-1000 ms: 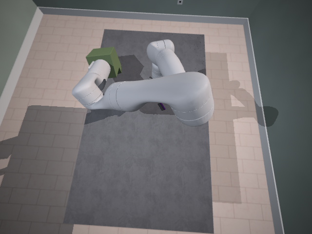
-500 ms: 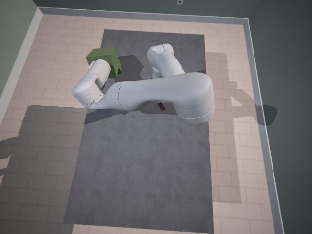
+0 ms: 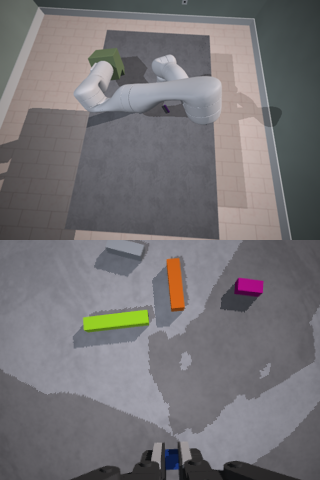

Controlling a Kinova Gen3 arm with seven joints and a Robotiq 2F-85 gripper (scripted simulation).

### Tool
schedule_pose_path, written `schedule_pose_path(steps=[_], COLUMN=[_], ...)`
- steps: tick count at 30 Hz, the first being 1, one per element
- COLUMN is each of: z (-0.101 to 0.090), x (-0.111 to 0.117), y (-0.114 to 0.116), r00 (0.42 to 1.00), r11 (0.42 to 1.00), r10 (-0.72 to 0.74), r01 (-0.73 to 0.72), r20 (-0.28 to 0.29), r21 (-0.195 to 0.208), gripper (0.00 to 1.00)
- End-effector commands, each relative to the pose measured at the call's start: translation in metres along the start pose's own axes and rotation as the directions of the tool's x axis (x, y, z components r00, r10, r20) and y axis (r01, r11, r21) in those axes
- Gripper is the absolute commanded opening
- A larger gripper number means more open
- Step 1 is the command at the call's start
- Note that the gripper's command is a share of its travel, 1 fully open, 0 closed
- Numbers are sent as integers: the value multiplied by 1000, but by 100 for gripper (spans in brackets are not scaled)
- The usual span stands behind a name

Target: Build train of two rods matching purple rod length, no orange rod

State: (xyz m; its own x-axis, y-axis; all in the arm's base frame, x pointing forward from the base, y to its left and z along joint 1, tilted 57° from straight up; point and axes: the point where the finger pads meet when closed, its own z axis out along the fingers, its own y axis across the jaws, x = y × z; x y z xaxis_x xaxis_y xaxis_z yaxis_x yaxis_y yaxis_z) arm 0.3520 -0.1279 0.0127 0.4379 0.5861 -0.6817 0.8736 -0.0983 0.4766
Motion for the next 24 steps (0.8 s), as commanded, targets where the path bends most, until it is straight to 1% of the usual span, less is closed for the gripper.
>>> schedule_pose_path(steps=[1, 6, 24], z=[11, 15, 15], x=[-3, -3, -3], y=[-5, -5, -5], r00=[1000, 1000, 1000], r11=[1000, 1000, 1000], r10=[-4, -4, -4], r01=[4, 4, 4], r20=[12, 12, 12], r21=[11, 11, 11], gripper=[5, 5, 5])
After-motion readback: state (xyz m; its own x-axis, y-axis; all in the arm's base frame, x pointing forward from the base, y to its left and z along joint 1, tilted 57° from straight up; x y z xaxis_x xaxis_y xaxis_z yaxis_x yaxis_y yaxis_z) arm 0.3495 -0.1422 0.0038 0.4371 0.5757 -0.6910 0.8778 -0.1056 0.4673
